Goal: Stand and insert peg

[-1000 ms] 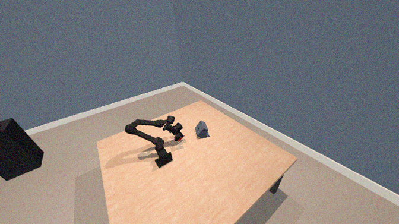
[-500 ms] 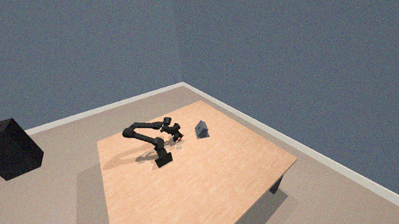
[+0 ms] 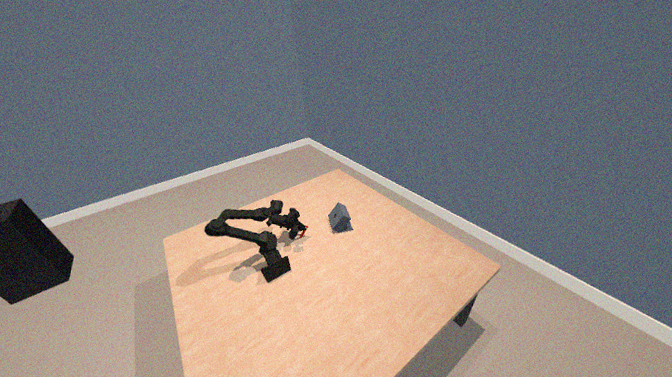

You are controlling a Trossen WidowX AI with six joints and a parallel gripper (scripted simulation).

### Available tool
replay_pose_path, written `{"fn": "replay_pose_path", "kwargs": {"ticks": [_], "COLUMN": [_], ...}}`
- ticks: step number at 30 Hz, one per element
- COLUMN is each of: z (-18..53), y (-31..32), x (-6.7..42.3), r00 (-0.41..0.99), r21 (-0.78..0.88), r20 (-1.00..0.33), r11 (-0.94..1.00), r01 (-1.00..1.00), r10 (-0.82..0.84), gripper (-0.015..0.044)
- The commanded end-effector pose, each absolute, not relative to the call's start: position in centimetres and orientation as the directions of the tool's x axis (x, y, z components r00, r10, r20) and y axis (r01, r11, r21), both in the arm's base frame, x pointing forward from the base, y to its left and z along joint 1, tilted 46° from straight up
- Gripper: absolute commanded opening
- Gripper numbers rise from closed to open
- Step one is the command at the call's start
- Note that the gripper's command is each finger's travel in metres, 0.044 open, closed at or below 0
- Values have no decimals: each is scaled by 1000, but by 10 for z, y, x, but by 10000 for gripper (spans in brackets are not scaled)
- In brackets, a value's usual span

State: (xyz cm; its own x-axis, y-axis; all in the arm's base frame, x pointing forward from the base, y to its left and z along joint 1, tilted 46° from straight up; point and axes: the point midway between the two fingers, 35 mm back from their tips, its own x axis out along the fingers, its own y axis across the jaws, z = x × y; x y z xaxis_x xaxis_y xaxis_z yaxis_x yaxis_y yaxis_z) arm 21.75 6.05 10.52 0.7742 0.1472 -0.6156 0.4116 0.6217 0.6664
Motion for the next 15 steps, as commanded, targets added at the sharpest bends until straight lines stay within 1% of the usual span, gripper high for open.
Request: {"fn": "replay_pose_path", "kwargs": {"ticks": [1, 15], "z": [104, 107], "y": [60, 63], "x": [214, 205], "r00": [790, 839], "r21": [665, 666], "r20": [-602, -545], "r11": [619, 618], "r01": [418, 419], "r10": [113, 18], "gripper": [50, 50]}}
